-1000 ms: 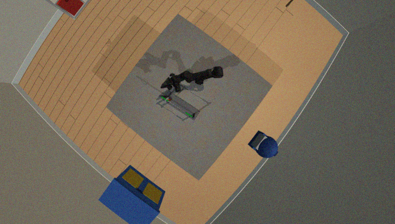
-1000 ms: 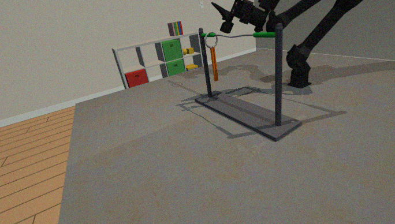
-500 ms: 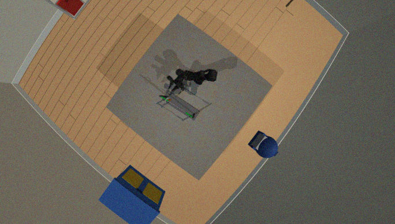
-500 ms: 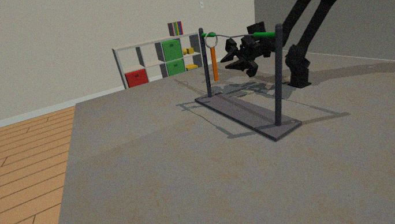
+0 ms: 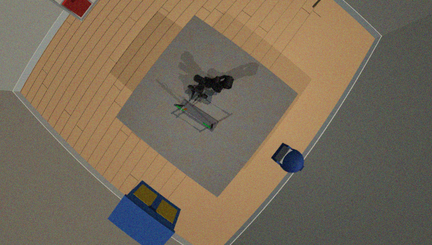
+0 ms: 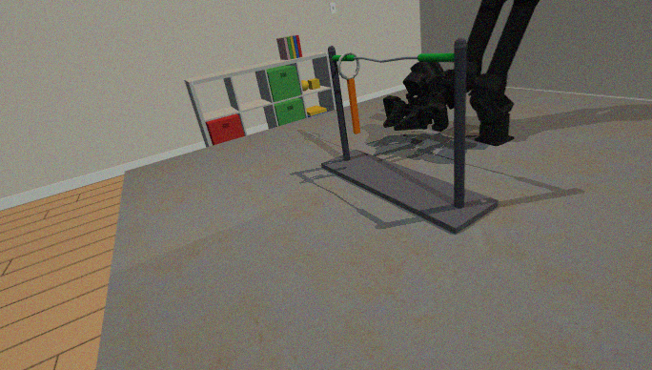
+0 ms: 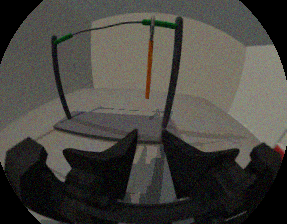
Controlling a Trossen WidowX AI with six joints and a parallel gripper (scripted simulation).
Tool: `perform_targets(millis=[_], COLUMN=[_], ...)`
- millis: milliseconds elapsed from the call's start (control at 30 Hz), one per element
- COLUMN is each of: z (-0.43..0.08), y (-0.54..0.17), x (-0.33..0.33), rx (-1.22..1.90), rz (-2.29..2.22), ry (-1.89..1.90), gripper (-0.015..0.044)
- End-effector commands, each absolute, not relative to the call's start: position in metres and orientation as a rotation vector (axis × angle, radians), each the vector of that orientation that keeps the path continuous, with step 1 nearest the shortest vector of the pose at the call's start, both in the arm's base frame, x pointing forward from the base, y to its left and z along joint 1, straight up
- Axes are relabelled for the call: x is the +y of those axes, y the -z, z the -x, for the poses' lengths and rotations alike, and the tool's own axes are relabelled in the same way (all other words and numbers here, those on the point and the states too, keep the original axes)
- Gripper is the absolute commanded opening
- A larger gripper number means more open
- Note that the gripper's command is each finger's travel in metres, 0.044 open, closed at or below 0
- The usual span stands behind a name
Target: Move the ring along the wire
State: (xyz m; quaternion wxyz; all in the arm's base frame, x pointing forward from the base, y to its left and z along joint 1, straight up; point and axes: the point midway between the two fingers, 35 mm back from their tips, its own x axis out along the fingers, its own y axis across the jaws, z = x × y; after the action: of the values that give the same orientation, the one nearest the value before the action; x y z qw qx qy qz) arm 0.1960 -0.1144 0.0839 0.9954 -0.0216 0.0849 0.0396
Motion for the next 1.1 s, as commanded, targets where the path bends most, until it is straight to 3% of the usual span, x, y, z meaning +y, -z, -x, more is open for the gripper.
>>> perform_targets(millis=[0, 433, 1067], z=[-0.196, -0.242, -0.26], y=[-0.082, -0.122, -0.124], x=[-0.112, -0.108, -0.109], rx=[0.171, 0.169, 0.169], rz=[0.019, 0.021, 0.021], ry=[-0.084, -0.084, -0.084], gripper=[0.016, 0.016, 0.016])
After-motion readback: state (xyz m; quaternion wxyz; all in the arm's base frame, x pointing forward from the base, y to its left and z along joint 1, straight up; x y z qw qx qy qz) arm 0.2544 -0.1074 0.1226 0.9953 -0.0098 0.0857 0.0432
